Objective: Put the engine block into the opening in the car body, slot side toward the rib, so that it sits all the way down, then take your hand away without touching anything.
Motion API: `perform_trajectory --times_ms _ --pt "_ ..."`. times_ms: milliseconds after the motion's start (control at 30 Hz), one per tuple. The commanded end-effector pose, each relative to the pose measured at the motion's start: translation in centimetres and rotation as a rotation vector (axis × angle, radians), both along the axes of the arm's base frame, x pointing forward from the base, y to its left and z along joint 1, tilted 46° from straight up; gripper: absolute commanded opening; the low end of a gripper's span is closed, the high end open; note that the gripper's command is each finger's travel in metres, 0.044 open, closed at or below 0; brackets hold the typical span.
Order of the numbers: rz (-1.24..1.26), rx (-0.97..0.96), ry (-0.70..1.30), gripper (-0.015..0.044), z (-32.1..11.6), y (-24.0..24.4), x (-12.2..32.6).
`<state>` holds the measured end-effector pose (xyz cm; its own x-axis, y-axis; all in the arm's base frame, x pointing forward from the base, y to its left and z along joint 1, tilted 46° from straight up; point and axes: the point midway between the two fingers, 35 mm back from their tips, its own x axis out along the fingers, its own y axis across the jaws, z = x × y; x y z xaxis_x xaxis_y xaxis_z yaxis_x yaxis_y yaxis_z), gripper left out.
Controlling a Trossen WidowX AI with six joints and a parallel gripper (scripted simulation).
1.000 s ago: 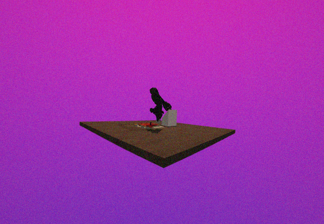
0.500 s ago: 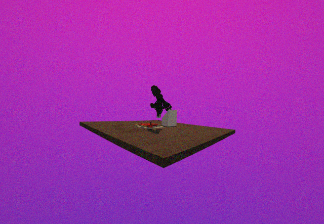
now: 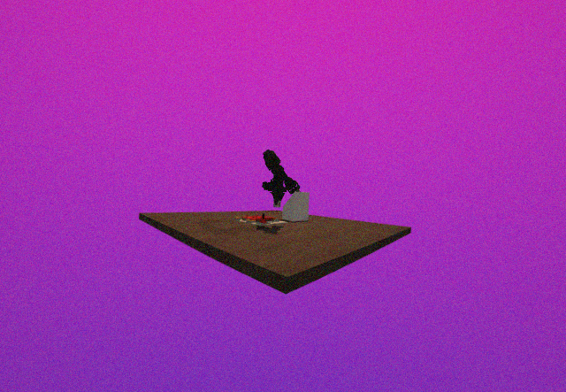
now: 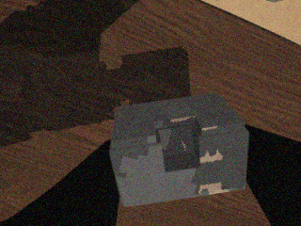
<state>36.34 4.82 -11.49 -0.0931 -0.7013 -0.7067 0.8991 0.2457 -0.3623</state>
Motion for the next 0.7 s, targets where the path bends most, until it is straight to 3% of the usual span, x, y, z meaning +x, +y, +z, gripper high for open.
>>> perform_trajectory --times_ms 0,200,667 --pt "-0.006 0.026 0.009 0.0 0.1 0.1 0.1" --pt "-0.048 0.119 0.039 0.0 0.3 -0.3 0.2" --pt "-0.221 0.535 0.161 0.0 0.6 -1.8 0.7"
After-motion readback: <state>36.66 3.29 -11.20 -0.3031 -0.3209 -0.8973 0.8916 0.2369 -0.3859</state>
